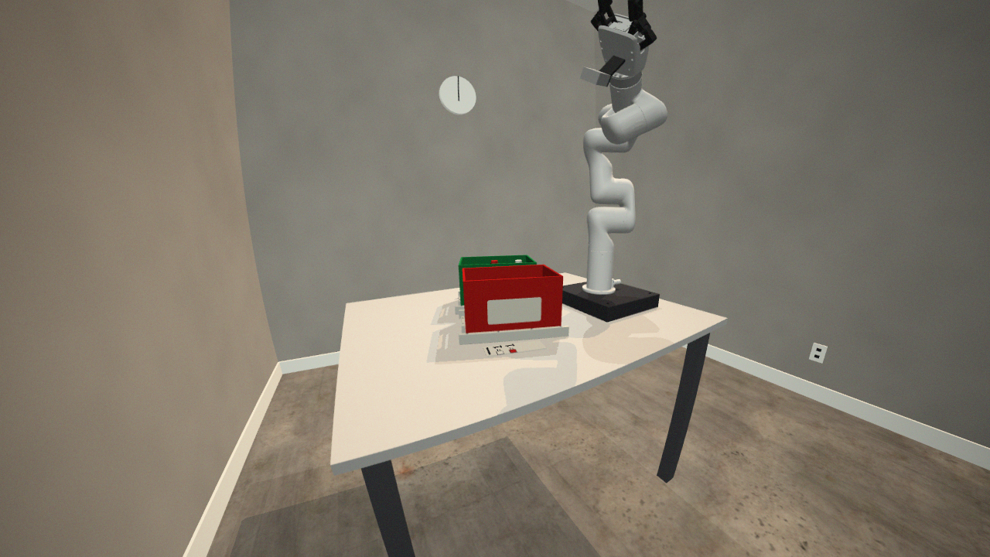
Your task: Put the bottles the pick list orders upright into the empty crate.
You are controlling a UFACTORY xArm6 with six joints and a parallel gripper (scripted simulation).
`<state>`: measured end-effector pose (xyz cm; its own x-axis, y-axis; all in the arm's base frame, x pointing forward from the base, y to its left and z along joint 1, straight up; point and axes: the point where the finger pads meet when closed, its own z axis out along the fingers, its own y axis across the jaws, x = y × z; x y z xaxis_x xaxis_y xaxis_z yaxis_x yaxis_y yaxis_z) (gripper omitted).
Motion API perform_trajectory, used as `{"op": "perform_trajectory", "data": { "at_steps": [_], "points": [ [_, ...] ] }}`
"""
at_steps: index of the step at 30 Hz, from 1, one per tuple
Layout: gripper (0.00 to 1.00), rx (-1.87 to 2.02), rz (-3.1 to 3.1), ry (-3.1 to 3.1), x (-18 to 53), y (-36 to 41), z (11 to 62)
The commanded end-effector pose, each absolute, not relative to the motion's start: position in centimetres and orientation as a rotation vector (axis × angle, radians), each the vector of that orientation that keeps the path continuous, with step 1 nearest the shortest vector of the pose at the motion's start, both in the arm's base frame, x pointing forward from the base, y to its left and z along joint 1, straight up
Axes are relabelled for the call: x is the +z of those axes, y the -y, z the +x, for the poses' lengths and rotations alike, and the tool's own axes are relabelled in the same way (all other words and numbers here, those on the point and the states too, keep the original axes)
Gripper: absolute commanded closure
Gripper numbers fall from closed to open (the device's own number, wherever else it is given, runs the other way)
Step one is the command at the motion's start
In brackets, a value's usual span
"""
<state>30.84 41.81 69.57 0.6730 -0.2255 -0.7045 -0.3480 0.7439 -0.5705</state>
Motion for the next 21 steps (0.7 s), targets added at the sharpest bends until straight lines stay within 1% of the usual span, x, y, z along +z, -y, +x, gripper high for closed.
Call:
{"op": "perform_trajectory", "data": {
  "at_steps": [1, 21],
  "points": [
    [0.35, 0.077, -0.751, -0.85, 67.6, -41.8, 30.8],
    [0.35, 0.077, -0.751, -0.85, 58.6, -41.9, 30.8]
  ]
}}
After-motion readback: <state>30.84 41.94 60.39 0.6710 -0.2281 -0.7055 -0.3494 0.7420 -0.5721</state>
